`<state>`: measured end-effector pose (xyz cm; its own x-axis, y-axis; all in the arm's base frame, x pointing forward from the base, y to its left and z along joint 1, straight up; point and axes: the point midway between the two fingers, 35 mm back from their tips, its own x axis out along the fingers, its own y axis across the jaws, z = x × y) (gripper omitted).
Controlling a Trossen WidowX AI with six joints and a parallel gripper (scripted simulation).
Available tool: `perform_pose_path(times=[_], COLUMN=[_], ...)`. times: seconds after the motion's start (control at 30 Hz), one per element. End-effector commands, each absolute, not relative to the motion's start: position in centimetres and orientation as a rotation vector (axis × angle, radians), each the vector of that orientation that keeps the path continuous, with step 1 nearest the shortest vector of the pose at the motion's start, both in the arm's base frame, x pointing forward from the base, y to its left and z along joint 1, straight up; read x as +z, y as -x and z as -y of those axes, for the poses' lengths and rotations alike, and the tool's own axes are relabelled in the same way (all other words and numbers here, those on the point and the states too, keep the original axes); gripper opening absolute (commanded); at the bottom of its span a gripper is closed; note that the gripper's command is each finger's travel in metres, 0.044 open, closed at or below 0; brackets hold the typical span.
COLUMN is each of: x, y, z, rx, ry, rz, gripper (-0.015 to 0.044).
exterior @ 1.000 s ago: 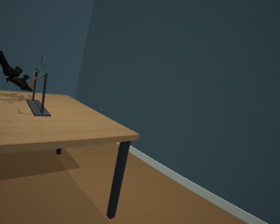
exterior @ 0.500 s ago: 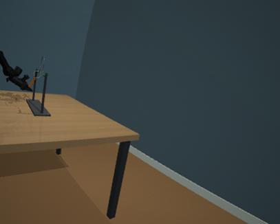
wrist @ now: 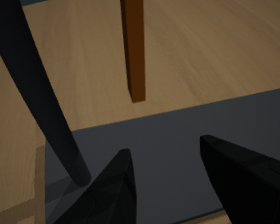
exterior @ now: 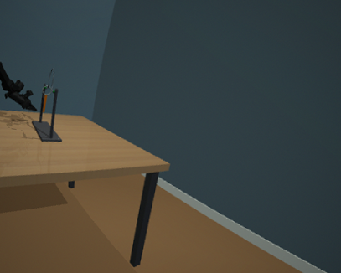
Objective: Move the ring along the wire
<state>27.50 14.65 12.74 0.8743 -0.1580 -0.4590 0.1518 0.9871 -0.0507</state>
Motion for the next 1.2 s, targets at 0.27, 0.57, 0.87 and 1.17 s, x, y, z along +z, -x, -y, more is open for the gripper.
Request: perform_pose_path(times=[0.27, 0.57, 0.87, 1.17], x=[14.6, 14.6, 14.6, 14.5], y=[-25.0, -25.0, -25.0, -24.9], z=[-15.0, -15.0, -15.0, -15.1], rx=[-0.164, -0.164, -0.164, -0.16], ry=[-0.005, -0.005, -0.005, 0.001], rz=[-0.464, -0.464, -0.464, -0.469], gripper=[0.016, 0.016, 0.016, 0.0186])
